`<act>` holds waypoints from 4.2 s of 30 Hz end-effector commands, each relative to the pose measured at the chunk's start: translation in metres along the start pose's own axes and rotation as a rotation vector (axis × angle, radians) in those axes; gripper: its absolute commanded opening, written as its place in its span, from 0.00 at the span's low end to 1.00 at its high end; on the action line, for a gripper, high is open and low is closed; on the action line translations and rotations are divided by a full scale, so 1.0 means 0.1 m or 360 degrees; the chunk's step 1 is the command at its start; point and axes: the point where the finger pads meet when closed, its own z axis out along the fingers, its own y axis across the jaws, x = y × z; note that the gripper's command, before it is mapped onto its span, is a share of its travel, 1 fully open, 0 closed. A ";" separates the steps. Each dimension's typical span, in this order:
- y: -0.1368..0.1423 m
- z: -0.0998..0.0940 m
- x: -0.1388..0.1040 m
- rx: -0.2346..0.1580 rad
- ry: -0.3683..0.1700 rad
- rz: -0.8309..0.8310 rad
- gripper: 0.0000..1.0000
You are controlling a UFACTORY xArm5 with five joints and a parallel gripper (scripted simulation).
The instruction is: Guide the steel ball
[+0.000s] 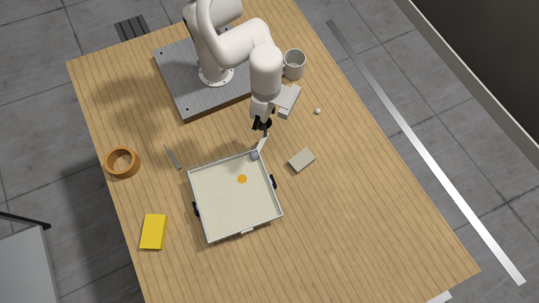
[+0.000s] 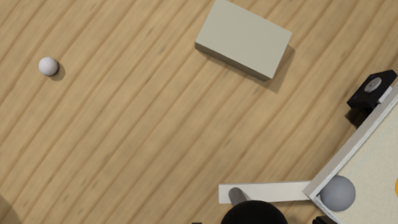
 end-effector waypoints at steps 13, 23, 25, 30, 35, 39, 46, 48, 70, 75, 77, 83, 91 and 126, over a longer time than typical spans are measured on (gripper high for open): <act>0.01 -0.01 0.01 -0.0003 0.0005 0.0000 0.62; 0.01 0.01 0.01 -0.0003 0.0005 0.0000 0.62; 0.01 0.01 0.01 -0.0003 0.0005 0.0000 0.62; 0.01 0.03 0.01 -0.0003 0.0005 0.0000 0.62; 0.00 0.07 0.01 -0.0003 0.0005 0.0000 0.62; 0.00 0.11 0.01 -0.0003 0.0005 0.0000 0.62; 0.00 0.17 0.01 -0.0003 0.0005 0.0000 0.62; 0.00 0.19 0.01 -0.0003 0.0005 0.0000 0.62; 0.00 0.33 0.01 -0.0003 0.0005 0.0000 0.62; 0.00 0.34 0.01 -0.0003 0.0005 0.0000 0.62; 0.00 0.34 0.01 -0.0003 0.0005 0.0000 0.62; 0.00 0.34 0.01 -0.0003 0.0005 0.0000 0.62; 0.00 0.34 0.01 -0.0003 0.0005 0.0000 0.00; 0.01 0.34 0.02 -0.0003 0.0005 0.0001 0.00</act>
